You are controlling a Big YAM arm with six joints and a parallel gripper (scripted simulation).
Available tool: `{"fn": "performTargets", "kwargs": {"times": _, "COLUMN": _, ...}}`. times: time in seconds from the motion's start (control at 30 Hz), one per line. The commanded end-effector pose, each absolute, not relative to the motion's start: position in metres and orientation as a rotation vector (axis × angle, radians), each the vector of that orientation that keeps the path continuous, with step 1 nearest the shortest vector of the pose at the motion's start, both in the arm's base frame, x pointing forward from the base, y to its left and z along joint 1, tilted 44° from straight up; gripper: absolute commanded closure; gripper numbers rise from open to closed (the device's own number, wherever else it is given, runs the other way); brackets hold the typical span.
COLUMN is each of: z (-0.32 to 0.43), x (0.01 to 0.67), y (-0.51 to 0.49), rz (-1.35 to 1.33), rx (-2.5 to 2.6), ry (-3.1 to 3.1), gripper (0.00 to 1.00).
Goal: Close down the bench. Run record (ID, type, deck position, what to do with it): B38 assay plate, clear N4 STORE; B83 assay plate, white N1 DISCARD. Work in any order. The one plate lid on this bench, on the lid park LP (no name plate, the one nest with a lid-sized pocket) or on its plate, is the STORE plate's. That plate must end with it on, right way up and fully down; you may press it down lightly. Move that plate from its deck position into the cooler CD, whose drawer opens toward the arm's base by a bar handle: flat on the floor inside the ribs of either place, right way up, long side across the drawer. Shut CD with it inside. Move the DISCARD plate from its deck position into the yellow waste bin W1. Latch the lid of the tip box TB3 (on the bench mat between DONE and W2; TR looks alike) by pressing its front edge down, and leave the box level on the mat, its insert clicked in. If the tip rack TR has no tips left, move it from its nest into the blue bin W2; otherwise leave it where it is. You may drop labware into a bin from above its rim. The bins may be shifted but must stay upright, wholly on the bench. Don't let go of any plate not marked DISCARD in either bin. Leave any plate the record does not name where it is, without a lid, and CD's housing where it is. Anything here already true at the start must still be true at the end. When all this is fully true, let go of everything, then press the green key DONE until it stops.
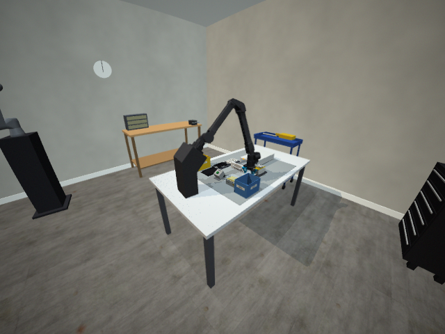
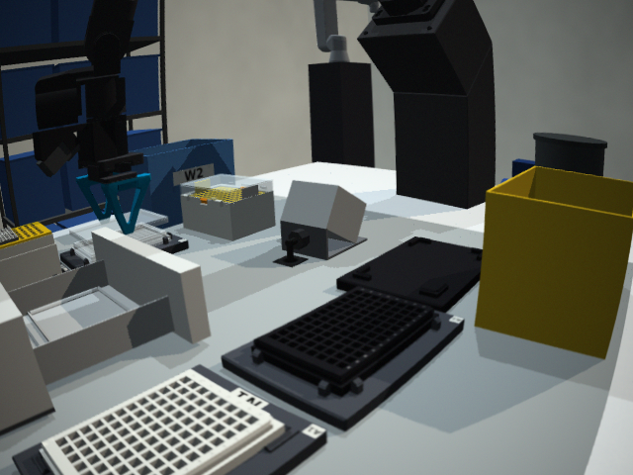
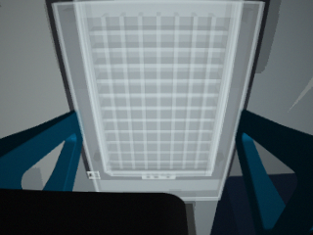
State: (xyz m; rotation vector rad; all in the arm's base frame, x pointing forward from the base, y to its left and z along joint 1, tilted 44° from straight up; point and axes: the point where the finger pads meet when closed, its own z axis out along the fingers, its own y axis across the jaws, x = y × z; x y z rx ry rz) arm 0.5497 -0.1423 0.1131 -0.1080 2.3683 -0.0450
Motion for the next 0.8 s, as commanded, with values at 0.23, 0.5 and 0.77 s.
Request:
{"fn": "performTargets", "kwargs": {"times": 0.23, "z": 0.1136, "x": 0.5597, "y": -0.1398, "rz": -0.043, "rx": -0.105, "ry": 2.361, "gripper": 1.00}}
{"fn": "performTargets", "kwargs": {"times": 0.5, "z": 0.1127, "x": 0.5619, "y": -0.1413, "rz": -0.046, "rx": -0.104, "ry": 2.355, "gripper": 1.00}}
{"fn": "performTargets", "kwargs": {"times": 0.77, "z": 0.1109, "x": 0.5639, "y": -0.1411, "rz": -0.046, "rx": -0.104, "ry": 2.355, "gripper": 1.00}}
